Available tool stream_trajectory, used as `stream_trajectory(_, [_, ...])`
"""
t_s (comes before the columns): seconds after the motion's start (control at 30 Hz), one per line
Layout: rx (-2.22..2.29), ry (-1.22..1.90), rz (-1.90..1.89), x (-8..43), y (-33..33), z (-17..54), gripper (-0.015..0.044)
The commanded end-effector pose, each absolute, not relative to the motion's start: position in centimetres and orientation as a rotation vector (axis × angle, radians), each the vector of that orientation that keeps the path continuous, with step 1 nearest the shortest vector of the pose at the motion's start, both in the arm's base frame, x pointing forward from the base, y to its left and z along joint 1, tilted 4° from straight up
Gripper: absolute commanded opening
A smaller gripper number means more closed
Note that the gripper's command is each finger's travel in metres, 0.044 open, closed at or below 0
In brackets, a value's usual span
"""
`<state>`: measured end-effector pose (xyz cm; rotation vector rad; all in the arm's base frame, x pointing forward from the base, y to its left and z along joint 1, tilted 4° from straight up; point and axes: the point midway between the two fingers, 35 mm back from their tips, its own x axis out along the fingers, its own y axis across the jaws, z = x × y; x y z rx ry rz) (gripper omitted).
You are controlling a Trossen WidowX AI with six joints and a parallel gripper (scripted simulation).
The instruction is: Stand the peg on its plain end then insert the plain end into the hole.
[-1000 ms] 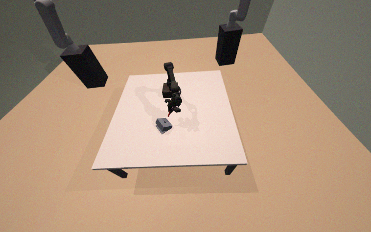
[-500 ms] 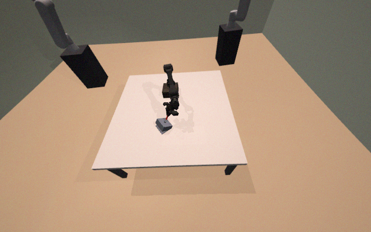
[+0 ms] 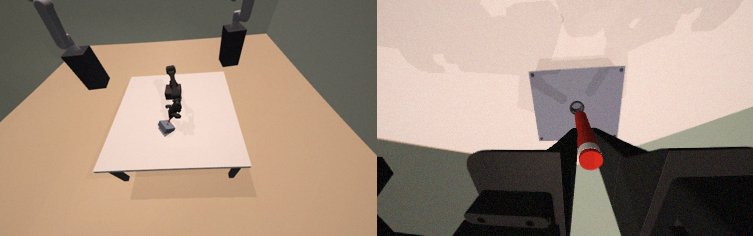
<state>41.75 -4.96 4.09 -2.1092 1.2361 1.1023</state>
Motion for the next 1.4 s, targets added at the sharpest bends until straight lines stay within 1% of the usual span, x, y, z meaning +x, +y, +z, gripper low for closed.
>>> stream_trajectory(0.0, [-2.111, 1.248, 1.113, 41.8, -5.3, 3.4, 0.0000])
stream_trajectory(0.67, [-2.111, 1.248, 1.112, 42.1, -6.1, 2.0, 0.0000])
stream_trajectory(1.37, [-2.111, 1.245, 1.095, 42.1, -5.9, 2.4, 0.0000])
